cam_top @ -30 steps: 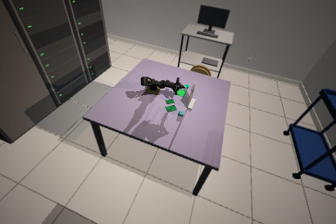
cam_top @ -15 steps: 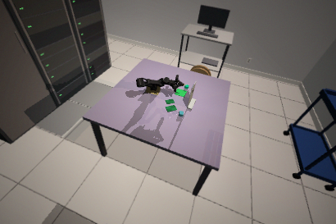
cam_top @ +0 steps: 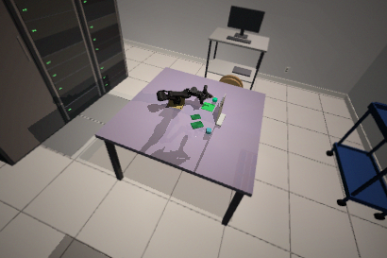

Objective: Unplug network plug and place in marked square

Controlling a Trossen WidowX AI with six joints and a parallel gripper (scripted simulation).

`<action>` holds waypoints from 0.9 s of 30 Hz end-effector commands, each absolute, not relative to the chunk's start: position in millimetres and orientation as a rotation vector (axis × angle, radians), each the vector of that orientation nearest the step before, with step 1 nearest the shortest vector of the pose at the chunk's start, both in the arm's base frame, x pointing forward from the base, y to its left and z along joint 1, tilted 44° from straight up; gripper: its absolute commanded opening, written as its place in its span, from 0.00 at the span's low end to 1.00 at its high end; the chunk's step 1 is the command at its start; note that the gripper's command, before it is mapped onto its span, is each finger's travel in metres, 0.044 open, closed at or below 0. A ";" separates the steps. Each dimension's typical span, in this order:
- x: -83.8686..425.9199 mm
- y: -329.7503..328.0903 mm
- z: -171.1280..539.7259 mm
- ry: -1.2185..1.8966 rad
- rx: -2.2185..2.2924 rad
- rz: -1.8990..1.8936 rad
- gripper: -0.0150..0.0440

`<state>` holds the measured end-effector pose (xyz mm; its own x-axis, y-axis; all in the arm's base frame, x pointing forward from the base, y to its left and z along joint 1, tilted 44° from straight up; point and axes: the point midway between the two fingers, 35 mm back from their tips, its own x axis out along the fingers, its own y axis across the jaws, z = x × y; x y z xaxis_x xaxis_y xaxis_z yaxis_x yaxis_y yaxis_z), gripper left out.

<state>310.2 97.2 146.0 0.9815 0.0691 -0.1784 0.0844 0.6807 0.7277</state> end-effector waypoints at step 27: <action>318.4 109.1 45.6 0.529 0.796 -0.431 0.25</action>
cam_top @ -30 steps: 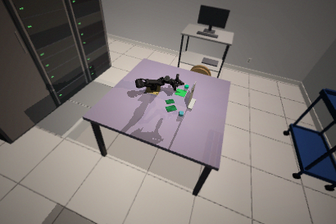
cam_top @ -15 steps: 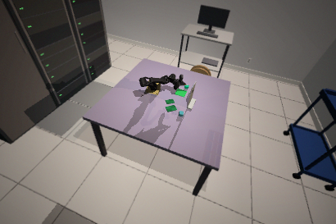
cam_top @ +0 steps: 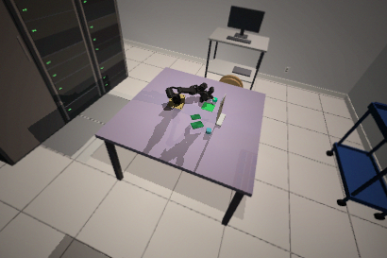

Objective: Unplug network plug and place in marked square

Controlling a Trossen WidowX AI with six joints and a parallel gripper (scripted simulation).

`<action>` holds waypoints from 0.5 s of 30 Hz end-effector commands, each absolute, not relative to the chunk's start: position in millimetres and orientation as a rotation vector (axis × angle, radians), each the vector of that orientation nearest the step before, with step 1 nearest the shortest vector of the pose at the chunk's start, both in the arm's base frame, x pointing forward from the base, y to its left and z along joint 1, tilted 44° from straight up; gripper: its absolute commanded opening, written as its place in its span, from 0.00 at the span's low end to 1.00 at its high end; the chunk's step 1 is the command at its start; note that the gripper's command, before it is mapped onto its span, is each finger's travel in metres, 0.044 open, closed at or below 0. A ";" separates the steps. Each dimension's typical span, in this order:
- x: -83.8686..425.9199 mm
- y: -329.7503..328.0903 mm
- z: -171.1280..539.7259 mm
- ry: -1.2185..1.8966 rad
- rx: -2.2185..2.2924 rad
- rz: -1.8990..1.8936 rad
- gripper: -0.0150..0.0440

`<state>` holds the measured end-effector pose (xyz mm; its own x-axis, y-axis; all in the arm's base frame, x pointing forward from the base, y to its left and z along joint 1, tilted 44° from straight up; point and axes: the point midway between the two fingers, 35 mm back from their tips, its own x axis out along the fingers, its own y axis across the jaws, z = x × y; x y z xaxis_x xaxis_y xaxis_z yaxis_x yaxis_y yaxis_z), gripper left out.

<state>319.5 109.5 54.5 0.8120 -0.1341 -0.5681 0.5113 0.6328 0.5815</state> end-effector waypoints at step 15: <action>308.3 106.9 7.2 0.598 0.704 -0.644 0.25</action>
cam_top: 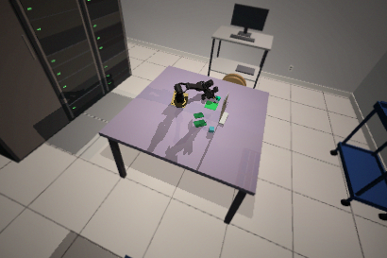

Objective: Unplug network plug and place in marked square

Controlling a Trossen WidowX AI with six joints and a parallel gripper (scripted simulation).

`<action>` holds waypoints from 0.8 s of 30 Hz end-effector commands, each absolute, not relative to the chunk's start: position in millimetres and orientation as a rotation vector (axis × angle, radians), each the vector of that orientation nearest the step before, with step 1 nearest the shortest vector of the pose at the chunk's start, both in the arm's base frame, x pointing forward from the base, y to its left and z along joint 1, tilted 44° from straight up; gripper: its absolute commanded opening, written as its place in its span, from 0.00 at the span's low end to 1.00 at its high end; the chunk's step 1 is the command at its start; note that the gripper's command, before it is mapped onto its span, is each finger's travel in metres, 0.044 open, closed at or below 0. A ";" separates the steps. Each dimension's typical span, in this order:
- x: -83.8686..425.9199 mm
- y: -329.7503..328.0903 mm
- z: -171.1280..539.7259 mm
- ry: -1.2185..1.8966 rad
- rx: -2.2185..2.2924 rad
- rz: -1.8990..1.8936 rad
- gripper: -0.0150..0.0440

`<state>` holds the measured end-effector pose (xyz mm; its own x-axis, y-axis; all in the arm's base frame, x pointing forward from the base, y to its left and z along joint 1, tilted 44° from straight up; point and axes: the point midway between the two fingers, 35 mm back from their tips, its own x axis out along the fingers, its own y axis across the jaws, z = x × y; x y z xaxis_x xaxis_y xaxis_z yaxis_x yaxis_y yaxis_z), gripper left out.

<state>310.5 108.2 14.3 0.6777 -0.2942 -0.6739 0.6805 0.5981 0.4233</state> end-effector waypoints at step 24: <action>300.6 94.0 -24.8 0.607 0.615 -0.778 0.25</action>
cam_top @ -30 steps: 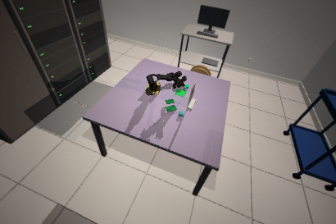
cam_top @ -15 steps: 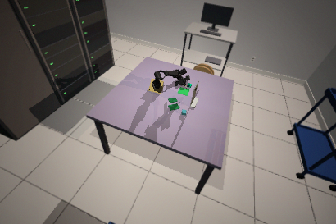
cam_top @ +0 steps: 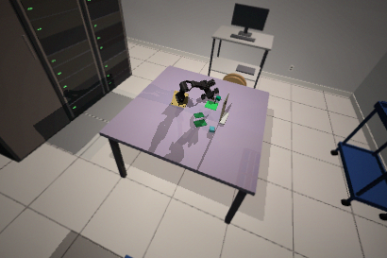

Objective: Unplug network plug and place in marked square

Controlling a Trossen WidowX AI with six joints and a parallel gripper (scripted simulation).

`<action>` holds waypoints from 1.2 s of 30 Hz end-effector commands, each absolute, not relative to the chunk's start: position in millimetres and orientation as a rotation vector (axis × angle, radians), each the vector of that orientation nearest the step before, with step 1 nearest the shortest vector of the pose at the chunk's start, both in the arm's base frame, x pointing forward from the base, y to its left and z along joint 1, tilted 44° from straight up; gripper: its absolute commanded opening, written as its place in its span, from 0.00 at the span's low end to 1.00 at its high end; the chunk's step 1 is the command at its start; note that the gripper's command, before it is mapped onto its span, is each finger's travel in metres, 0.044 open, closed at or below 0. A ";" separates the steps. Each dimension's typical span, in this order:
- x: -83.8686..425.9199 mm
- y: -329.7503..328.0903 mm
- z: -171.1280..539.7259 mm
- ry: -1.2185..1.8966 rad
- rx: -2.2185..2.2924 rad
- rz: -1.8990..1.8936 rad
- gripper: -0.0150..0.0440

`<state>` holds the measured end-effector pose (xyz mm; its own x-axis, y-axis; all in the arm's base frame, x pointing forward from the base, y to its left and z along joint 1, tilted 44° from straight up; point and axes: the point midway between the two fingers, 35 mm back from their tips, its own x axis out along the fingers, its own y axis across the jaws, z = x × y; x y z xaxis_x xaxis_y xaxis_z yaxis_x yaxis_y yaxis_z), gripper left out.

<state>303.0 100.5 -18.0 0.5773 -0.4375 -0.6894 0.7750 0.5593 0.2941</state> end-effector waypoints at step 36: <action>299.8 61.4 -56.6 0.605 0.613 -0.778 0.25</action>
<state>302.2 63.8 -53.6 0.5747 -0.4465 -0.6858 0.7774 0.5596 0.2871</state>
